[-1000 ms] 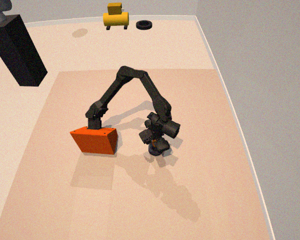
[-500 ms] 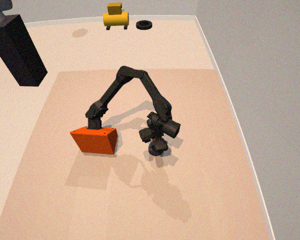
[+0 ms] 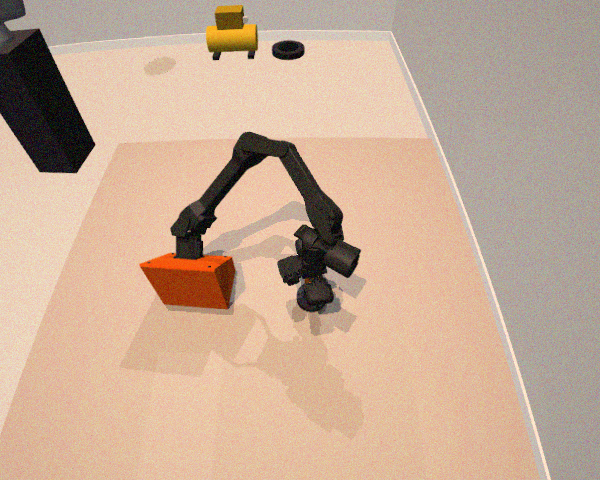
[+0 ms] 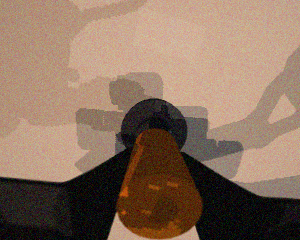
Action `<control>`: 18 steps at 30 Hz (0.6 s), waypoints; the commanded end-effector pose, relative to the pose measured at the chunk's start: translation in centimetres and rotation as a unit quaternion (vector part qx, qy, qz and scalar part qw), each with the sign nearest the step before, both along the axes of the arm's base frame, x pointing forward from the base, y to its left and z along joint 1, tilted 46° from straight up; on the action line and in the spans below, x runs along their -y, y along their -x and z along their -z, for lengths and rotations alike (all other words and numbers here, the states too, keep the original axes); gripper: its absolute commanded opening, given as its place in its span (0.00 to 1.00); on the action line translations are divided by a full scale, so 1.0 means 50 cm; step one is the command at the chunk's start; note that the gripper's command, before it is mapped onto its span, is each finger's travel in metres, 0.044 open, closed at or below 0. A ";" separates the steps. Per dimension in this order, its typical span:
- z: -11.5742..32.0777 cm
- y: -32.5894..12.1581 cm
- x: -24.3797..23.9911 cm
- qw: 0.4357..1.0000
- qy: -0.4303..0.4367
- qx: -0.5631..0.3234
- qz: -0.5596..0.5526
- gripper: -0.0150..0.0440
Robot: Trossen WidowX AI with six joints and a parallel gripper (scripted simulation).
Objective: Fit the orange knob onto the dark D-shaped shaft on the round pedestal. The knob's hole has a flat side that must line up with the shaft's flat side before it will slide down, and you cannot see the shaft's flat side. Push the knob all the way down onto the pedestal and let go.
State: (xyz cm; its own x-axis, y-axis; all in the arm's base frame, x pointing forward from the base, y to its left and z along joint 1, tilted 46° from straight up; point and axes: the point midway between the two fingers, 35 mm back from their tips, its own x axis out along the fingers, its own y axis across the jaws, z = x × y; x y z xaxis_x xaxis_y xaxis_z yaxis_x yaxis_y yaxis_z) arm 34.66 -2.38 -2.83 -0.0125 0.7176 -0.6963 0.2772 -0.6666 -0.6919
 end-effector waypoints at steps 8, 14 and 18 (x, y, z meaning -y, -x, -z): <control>0.003 0.001 -0.002 1.000 -0.001 0.001 0.002 0.25; 0.009 0.000 -0.009 1.000 -0.001 0.001 0.002 0.25; 0.014 0.001 -0.013 1.000 -0.001 0.001 0.002 0.25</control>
State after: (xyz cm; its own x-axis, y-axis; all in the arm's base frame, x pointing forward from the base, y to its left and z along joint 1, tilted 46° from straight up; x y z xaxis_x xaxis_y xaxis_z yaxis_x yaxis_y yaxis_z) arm 34.61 -1.85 -3.31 -0.0119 0.7174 -0.6965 0.2831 -0.6657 -0.6905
